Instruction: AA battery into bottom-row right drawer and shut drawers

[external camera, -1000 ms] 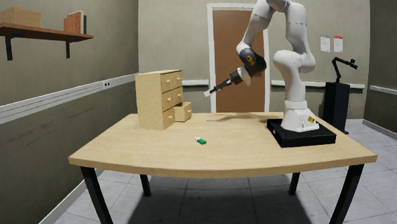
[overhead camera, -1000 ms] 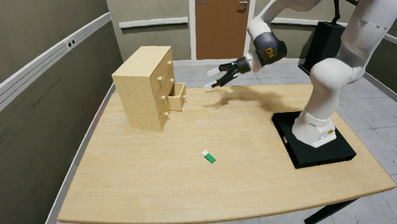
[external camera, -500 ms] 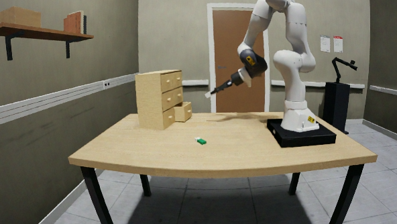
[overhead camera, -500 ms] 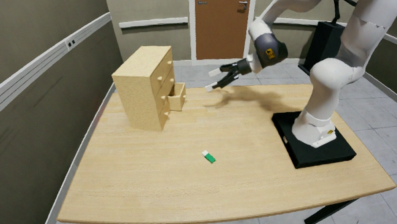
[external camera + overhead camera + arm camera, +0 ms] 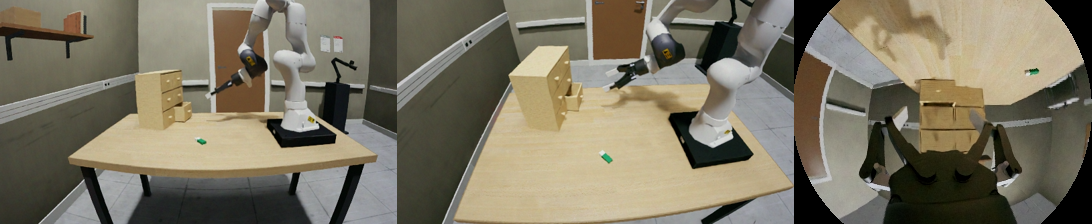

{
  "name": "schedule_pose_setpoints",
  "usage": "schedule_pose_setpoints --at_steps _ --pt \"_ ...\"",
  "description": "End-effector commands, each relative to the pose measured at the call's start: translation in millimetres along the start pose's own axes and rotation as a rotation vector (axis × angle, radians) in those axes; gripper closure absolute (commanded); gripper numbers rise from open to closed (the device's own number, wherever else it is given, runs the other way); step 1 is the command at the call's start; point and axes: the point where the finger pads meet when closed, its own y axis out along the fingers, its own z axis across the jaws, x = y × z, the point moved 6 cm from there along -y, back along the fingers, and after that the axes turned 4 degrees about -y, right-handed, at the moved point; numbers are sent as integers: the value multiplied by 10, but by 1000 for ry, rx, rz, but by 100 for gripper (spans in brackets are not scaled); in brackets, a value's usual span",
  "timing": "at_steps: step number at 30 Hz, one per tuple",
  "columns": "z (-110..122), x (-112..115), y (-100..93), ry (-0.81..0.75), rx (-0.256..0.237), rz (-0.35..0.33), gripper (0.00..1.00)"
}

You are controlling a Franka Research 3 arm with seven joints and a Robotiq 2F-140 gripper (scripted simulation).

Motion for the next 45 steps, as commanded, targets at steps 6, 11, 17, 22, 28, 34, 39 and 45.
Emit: schedule_pose_setpoints --at_steps 6,11,17,22,28,34,39,45 --pt "10 -35 -4 -9 -2 6 0" --pt "10 -35 -4 -9 -2 6 90" --pt "10 -35 -4 -9 -2 6 90" --pt "10 -35 -4 -9 -2 6 90" --pt "10 -35 -4 -9 -2 6 90" --pt "10 -44 17 -9 -1 7 90" --pt "11 -69 69 -10 1 8 90" --pt "16 -173 283 -10 1 8 90"
